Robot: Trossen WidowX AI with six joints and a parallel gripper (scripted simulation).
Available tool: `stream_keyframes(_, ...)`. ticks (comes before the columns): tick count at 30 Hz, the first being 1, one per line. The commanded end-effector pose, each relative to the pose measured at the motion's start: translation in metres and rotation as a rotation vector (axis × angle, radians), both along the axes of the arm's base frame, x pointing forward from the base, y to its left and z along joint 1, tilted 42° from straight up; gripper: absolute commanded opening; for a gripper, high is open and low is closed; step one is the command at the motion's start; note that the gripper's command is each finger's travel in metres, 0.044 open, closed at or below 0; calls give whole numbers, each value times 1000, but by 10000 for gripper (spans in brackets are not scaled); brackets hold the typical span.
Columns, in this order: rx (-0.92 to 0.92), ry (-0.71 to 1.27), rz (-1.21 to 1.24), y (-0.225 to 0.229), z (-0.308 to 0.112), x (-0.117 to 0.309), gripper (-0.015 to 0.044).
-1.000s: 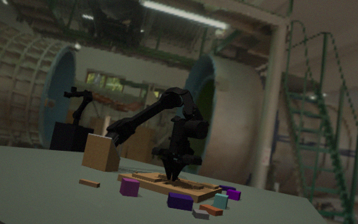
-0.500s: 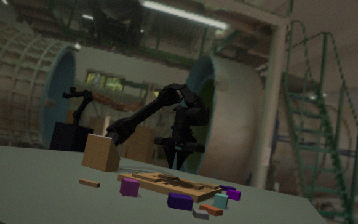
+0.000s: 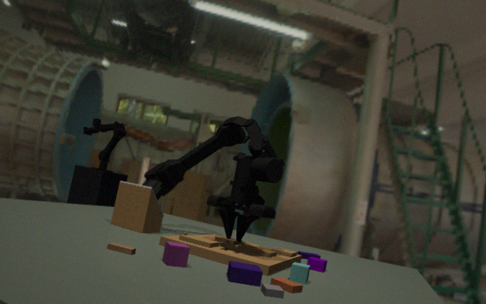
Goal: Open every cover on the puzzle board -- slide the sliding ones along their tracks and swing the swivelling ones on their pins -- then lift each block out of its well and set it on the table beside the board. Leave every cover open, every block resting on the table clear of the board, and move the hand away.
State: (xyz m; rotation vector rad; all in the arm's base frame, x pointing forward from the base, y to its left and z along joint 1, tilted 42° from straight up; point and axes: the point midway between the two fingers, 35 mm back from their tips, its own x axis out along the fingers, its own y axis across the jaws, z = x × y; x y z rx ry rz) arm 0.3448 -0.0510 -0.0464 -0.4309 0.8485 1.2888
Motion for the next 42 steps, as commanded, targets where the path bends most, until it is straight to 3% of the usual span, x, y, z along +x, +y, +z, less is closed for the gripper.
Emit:
stream_keyframes(1,6,0,-5,1,0,0,144)
stream_keyframes(42,7,0,-5,13,-13,2,144)
